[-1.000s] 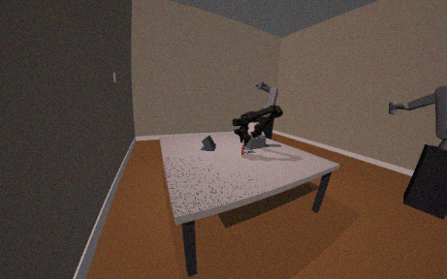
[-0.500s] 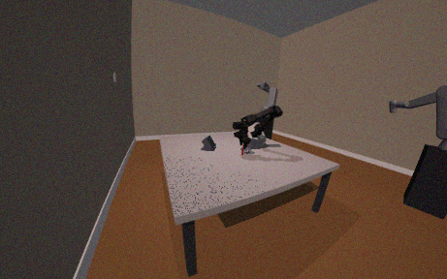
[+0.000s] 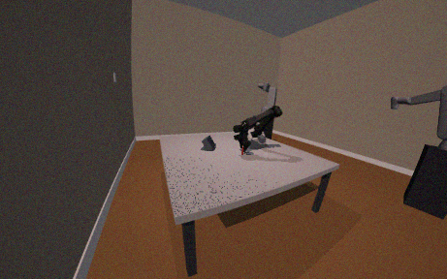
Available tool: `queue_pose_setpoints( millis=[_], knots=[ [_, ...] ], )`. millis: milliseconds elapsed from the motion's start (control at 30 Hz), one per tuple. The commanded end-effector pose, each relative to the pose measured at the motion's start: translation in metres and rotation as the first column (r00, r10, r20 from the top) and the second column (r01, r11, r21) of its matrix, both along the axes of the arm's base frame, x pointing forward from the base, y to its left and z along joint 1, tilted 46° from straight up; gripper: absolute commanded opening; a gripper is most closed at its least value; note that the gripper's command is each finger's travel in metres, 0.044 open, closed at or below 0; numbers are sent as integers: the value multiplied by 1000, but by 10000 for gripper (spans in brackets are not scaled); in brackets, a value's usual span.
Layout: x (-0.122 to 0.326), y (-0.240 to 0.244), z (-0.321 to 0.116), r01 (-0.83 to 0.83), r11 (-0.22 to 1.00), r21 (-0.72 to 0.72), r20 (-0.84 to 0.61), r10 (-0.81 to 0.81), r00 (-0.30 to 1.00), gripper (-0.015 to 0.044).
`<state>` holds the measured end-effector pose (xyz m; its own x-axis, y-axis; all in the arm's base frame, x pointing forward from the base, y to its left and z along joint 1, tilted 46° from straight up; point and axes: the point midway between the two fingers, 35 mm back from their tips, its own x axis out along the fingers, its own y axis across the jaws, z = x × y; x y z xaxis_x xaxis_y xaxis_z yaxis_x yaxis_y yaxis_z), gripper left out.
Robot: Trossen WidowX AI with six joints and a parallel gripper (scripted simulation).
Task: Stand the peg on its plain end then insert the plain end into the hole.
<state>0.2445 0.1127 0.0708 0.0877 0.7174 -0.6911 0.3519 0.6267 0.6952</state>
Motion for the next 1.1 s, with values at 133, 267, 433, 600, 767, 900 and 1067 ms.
queue_pose_setpoints(
  millis=[133, 267, 433, 600, 767, 900, 1067],
  knots=[
    [0, 1, -1, 0, 1000, 1, -1, 0, 1000, 361],
    [0, 1, -1, 0, 1000, 1, -1, 0, 1000, 256],
    [0, 1, -1, 0, 1000, 1, -1, 0, 1000, 125],
    [0, 1, -1, 0, 1000, 1, -1, 0, 1000, 13],
    [0, 1, -1, 0, 1000, 1, -1, 0, 1000, 0],
    [0, -3, 2, 0, 1000, -2, -2, 0, 1000, 0],
    [1, -17, 13, 1, 1000, -8, -4, -1, 1000, 0]
  ],
)
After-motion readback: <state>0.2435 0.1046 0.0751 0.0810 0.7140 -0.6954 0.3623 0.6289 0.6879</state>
